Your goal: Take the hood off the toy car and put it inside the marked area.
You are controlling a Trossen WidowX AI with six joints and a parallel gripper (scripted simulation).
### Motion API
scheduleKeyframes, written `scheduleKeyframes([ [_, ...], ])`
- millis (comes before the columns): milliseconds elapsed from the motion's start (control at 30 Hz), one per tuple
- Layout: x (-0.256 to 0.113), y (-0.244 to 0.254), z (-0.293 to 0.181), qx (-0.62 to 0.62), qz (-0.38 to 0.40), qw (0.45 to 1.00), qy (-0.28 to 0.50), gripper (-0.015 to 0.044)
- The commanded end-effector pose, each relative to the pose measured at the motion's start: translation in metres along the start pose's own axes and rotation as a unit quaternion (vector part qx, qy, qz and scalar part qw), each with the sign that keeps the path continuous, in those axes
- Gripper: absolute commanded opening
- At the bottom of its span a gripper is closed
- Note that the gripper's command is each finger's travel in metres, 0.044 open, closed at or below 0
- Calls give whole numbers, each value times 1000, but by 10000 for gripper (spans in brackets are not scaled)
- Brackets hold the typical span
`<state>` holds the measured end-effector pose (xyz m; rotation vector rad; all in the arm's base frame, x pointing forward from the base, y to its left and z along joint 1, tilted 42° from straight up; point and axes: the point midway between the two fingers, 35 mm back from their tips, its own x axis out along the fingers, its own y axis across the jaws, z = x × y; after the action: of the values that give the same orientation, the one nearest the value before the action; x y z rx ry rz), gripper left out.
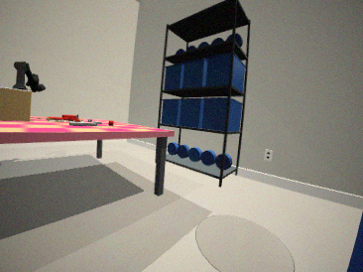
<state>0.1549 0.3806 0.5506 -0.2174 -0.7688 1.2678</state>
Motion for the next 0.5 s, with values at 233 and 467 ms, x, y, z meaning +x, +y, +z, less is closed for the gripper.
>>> scheduleKeyframes([
  [233,-27,-23,-103,69,-16,987,147,440],
  [467,-61,-38,-176,115,-24,962,248,440],
])
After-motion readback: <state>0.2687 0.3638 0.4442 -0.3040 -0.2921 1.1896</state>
